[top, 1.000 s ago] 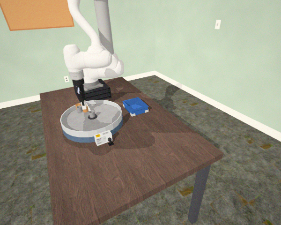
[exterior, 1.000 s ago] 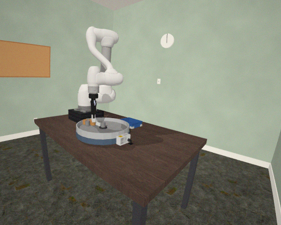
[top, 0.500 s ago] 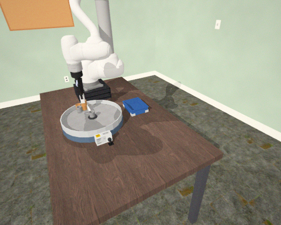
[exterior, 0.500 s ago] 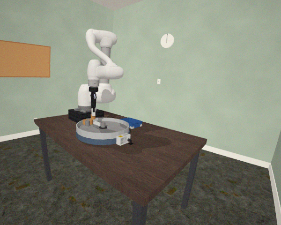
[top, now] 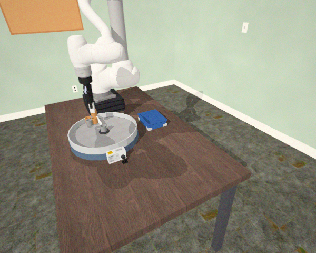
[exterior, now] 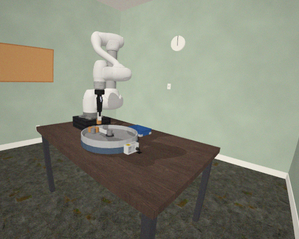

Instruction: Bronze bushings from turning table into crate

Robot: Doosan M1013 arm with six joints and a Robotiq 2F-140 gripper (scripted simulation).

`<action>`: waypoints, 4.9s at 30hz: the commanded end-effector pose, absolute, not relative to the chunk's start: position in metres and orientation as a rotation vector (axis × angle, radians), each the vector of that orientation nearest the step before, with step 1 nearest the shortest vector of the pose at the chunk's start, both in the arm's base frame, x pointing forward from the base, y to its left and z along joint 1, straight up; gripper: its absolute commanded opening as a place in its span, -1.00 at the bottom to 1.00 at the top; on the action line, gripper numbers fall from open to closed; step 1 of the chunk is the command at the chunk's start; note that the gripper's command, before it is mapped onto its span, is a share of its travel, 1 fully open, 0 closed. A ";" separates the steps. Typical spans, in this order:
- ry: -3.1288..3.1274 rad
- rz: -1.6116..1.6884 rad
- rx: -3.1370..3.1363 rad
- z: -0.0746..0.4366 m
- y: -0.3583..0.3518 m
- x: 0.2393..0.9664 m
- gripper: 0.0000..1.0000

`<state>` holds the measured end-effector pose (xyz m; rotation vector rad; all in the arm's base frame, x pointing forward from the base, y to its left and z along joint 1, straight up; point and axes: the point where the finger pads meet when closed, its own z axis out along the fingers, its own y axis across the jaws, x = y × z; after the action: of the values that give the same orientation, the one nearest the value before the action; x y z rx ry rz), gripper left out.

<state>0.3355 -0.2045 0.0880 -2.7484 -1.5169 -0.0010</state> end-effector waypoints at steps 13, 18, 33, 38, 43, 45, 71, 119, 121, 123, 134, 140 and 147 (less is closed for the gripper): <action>-1.517 -0.001 -2.748 0.088 -0.204 0.335 -1.00; -1.517 -0.001 -2.748 0.088 -0.204 0.335 -1.00; -1.517 -0.001 -2.748 0.088 -0.204 0.336 -1.00; -1.517 -0.001 -2.748 0.088 -0.200 0.337 -1.00; -1.517 -0.001 -2.748 0.088 -0.185 0.343 -1.00; -1.517 -0.001 -2.748 0.088 -0.175 0.347 -1.00; -1.517 -0.001 -2.748 0.088 0.010 0.422 -1.00; -1.517 -0.001 -2.748 0.089 0.154 0.481 -1.00; -1.517 -0.001 -2.748 0.089 0.154 0.481 -1.00; -1.517 -0.001 -2.748 0.089 0.154 0.481 -1.00; -1.517 -0.001 -2.748 0.088 0.154 0.481 -1.00; -1.517 -0.001 -2.748 0.079 0.154 0.481 -1.00; -1.517 -0.001 -2.748 0.041 0.154 0.481 -1.00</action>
<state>0.4803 0.1540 0.0538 -2.7484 -1.5169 -0.0004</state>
